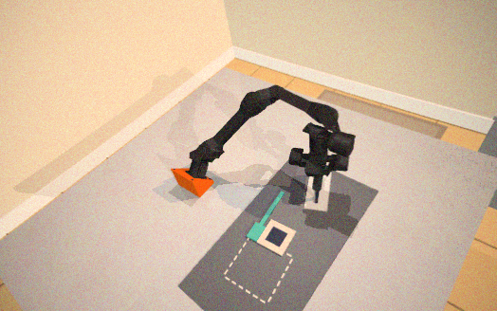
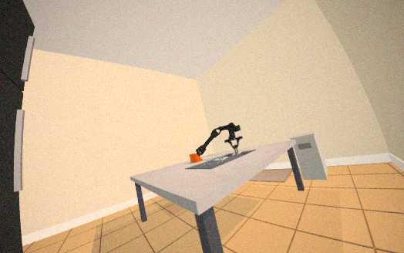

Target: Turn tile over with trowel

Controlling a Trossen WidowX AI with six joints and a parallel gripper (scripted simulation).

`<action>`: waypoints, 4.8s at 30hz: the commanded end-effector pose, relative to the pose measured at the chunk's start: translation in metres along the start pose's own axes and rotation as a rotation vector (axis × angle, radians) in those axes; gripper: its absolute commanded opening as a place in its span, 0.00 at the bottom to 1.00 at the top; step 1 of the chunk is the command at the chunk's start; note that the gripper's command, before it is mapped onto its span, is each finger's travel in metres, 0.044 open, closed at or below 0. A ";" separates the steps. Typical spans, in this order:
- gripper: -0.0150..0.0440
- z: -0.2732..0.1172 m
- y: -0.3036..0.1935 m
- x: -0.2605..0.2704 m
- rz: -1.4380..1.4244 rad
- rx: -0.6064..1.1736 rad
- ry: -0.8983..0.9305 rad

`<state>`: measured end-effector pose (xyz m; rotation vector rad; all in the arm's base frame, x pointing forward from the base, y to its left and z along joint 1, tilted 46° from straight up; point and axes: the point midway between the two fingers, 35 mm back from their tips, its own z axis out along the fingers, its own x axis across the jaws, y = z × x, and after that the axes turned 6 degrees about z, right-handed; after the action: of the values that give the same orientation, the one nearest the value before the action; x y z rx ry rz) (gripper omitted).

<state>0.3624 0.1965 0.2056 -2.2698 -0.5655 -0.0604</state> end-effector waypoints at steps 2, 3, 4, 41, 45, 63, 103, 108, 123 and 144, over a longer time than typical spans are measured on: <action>0.71 0.001 -0.001 0.000 0.006 0.002 -0.002; 0.71 0.001 -0.001 0.000 0.006 0.002 -0.002; 0.71 0.001 -0.001 0.000 0.006 0.002 -0.002; 0.71 -0.040 0.000 0.001 -0.103 -0.016 0.046; 0.71 -0.033 0.000 0.001 -0.093 -0.013 0.039; 0.71 -0.005 0.000 0.001 -0.045 0.000 0.004; 0.47 0.001 0.000 0.001 0.156 0.002 -0.003; 0.47 0.001 0.000 0.001 0.305 0.002 -0.003; 0.47 0.001 0.000 0.001 0.745 0.001 -0.003; 0.71 0.001 0.000 0.001 0.764 0.001 -0.003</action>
<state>0.3634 0.1965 0.2051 -2.3388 0.3174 0.3148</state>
